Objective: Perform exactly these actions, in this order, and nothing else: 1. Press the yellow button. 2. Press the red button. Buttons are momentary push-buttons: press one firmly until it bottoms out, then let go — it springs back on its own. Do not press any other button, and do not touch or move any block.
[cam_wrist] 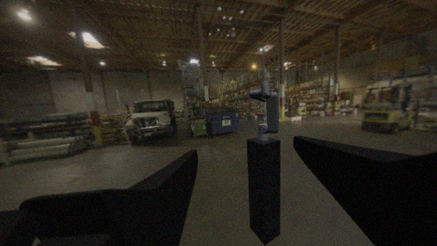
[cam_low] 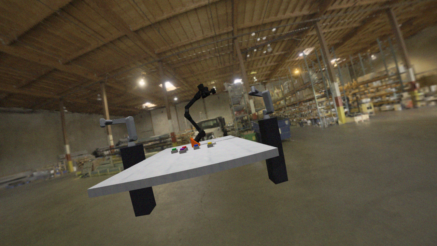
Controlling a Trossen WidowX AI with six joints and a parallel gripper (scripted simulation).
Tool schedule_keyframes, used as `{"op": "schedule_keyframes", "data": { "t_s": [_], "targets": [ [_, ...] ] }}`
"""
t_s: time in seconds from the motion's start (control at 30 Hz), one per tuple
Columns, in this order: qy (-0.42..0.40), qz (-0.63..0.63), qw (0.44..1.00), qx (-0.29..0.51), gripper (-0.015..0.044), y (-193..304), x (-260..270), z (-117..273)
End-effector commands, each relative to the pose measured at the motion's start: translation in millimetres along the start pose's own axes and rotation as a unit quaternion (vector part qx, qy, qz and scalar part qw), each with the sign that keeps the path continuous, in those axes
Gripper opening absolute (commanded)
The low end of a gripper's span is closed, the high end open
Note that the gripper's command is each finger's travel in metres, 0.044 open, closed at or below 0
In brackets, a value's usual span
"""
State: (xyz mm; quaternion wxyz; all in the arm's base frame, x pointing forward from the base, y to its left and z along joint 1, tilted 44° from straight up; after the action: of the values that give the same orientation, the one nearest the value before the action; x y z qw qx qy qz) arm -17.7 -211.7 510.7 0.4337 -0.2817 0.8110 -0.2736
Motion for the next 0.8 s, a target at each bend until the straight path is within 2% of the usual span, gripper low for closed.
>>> {"op": "schedule_keyframes", "data": {
  "t_s": [0.0, 0.07, 0.13, 0.4, 0.57, 0.77],
  "targets": [
    [0.005, -0.002, 1.0, 0.001, 0.04, 1.1, -1.7, -1.7],
    [0.043, -0.016, 0.999, 0.01, 0.04, 11.5, -16.3, -15.6],
    [0.09, -0.035, 0.993, 0.063, 0.04, 34.9, -39.1, -39.7],
    [0.198, -0.081, 0.961, 0.177, 0.04, 91.9, -96.2, -70.7],
    [0.287, -0.123, 0.915, 0.255, 0.04, 137.0, -143.5, -71.5],
    [0.392, -0.178, 0.841, 0.328, 0.04, 185.0, -195.0, -46.8]
  ]
}}
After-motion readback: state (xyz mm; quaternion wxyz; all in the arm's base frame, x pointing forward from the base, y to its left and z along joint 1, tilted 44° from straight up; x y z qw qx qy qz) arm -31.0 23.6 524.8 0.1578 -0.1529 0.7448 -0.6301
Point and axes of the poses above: the point midway between the two fingers, 35 mm back from their tips, its own z axis back along the fingers, its own x axis across the jaws, y = z × x, the point moved 10 cm from there along z, back along the fingers, and after that the axes turned 9 degrees about -z, right-handed, at the moved point
